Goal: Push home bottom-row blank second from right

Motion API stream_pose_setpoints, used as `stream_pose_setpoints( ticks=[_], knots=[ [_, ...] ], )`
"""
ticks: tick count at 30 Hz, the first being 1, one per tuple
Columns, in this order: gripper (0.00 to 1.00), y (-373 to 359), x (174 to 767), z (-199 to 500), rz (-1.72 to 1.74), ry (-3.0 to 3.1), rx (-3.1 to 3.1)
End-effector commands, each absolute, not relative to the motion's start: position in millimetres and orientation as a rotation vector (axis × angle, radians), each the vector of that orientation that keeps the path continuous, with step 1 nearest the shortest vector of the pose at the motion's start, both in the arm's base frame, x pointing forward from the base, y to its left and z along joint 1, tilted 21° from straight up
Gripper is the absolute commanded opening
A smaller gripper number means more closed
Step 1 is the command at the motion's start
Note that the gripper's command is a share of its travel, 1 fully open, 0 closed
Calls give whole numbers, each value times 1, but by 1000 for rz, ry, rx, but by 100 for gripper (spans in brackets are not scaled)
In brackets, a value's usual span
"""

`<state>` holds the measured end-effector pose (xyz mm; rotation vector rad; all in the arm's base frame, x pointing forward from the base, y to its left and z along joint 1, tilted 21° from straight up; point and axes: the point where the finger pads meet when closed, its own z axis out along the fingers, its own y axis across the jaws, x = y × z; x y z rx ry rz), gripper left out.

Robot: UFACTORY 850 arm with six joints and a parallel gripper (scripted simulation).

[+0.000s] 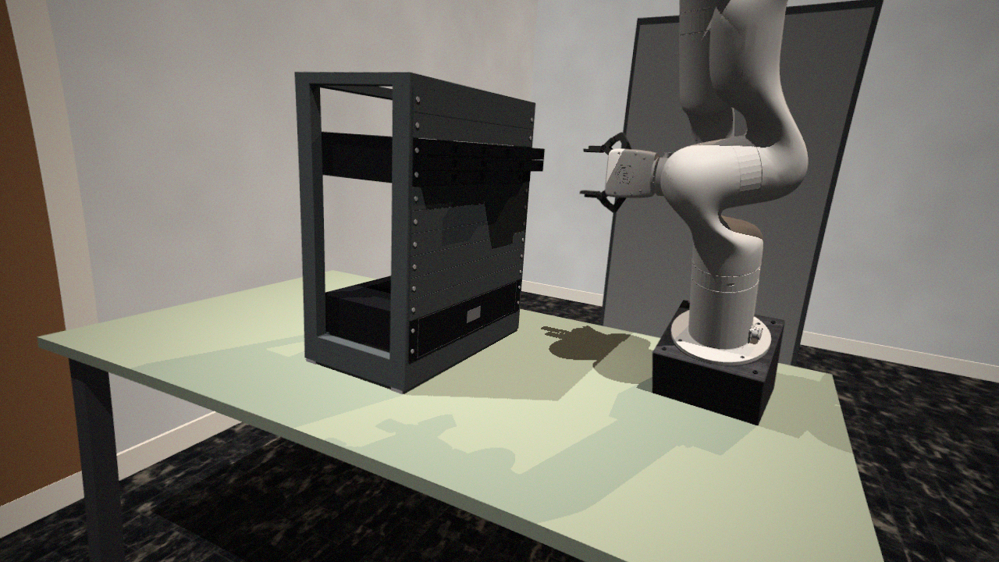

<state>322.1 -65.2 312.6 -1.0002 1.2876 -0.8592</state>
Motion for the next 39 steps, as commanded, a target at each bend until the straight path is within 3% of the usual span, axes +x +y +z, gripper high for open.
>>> stream_pose_setpoints(
  ticks=[1, 24, 39],
  knots=[
    [100, -63, 323, 316, -872, 1272, -983],
    [100, -61, 326, 316, -869, 1275, -981],
    [100, -32, 373, 329, -866, 1279, -980]
  ],
)
